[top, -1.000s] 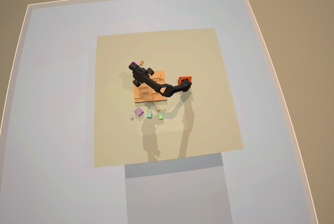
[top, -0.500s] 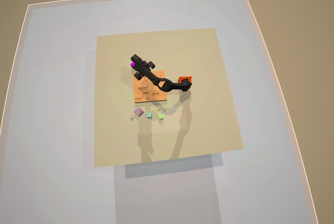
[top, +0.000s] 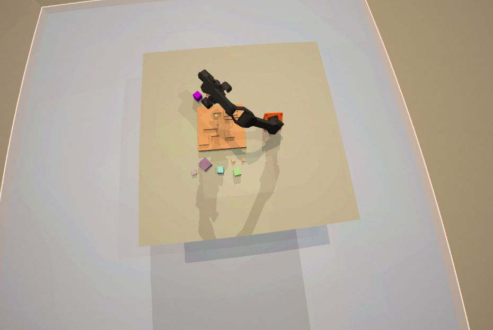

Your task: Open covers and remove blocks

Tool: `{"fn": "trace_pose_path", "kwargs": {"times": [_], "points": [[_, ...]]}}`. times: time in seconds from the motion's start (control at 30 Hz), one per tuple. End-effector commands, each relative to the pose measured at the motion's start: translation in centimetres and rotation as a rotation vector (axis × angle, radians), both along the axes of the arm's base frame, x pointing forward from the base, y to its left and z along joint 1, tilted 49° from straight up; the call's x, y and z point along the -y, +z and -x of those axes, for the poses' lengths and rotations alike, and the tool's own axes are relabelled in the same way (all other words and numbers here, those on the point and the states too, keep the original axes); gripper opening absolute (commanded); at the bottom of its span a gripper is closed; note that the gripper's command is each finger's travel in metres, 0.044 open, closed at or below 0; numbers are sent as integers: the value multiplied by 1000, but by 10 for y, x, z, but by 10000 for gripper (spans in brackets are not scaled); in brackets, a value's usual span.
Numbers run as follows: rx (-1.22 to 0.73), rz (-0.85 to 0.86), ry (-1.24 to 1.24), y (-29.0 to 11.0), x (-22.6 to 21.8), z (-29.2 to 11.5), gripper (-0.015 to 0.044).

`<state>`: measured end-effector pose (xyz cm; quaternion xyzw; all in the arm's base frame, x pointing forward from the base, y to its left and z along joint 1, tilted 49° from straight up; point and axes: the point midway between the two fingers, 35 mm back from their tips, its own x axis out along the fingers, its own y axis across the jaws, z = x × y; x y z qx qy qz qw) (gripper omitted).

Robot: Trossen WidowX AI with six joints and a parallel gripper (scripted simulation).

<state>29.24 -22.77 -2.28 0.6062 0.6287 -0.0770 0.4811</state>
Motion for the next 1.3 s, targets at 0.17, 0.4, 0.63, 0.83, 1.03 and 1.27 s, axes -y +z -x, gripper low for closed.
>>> {"fn": "trace_pose_path", "kwargs": {"times": [0.17,0.4,0.63,0.83,1.03,1.27], "points": [[2,2,7,-24,16,18,80],[3,-3,9,-43,27,34,80],[7,-9,12,-62,37,51,80],[10,-16,15,-78,43,67,80],[12,-19,16,-86,44,73,80],[12,-19,15,-94,38,69,80]]}}
